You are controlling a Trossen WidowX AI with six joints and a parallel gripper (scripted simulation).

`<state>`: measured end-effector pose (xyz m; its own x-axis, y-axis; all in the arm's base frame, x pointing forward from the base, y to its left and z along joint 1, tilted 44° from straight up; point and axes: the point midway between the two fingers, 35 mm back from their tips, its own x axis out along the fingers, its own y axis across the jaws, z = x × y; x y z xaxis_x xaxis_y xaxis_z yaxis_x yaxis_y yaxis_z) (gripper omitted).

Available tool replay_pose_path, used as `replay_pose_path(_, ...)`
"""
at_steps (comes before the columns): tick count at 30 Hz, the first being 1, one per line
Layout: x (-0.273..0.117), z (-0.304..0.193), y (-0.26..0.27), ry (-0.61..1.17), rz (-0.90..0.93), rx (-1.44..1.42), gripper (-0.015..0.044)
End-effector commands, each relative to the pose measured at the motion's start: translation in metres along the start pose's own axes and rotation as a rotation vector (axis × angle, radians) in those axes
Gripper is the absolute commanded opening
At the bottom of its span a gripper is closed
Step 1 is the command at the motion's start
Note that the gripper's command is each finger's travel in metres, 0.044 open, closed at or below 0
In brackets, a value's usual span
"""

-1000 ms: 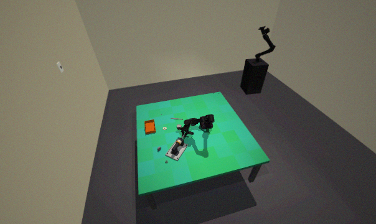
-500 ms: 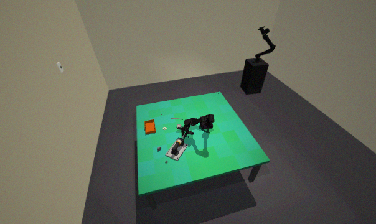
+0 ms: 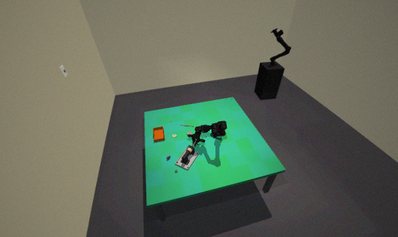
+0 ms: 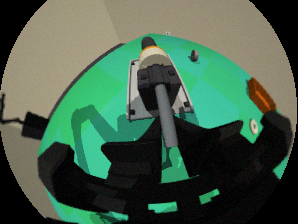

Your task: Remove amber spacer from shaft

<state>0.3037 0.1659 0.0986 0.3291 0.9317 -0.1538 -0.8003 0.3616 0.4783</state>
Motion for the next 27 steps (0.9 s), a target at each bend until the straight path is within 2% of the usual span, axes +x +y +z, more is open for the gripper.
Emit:
replay_pose_path(1, -0.0008, -0.0016, 0.0004, 0.001, 0.002, -0.003, 0.0000)
replay_pose_path(27, -0.0029, -0.0038, 0.0004, 0.001, 0.002, -0.002, 0.0000)
